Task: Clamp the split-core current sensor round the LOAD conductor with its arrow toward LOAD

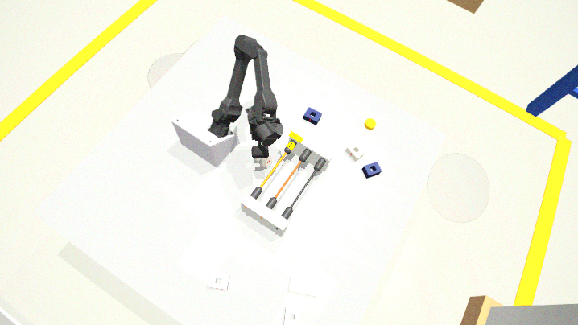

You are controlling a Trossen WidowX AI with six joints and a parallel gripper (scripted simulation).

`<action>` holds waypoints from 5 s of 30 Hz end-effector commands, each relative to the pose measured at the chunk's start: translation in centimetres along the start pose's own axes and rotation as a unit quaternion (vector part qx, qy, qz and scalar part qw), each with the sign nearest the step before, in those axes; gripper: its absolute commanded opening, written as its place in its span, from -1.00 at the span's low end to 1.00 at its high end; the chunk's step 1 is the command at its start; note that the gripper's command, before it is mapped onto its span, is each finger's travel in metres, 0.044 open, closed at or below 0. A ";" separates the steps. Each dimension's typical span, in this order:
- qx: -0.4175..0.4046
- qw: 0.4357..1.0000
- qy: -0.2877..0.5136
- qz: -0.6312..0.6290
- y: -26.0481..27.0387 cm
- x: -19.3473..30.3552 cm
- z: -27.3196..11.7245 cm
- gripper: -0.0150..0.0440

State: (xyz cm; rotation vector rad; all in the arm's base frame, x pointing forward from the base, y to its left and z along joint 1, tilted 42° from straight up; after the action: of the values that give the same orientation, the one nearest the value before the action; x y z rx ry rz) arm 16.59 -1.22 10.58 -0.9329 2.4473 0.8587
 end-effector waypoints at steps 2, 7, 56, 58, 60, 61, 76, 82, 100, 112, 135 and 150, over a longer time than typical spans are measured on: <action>-0.069 0.909 0.027 -0.410 -2.1 -1.7 0.3 0.59; -0.070 0.907 0.027 -0.414 -2.1 -1.7 0.3 0.59; -0.068 0.906 0.028 -0.416 -1.5 -1.2 5.9 0.44; -0.068 0.906 0.028 -0.416 -1.5 -1.2 5.9 0.39; -0.068 0.906 0.028 -0.416 -1.5 -1.2 5.9 0.34; -0.068 0.906 0.028 -0.416 -1.5 -1.2 5.9 0.32; -0.065 0.907 0.033 -0.415 -2.5 -1.9 2.7 -0.49; -0.065 0.907 0.035 -0.414 -3.2 -2.3 -0.3 -0.49; -0.069 0.914 0.029 -0.399 -4.0 -3.2 -6.2 -0.49; -0.062 0.973 0.042 -0.220 -4.5 -3.8 -6.1 -0.49; -0.041 0.985 0.062 0.156 -5.5 -5.0 -5.7 -0.49; -0.024 0.916 0.070 0.393 -6.1 -5.8 -5.4 -0.49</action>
State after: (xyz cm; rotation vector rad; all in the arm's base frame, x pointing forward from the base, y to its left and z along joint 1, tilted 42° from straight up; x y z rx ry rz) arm 23.88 -5.72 15.21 -0.1303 2.9282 1.1073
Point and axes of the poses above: the point midway between the two fingers, 35 mm back from their tips, its own z axis out along the fingers, its own y axis across the jaws, x = y × z, the point moved 7 cm from there along -z, back along the fingers, and after that the axes turned 5 degrees about -z, right-handed, at the moved point
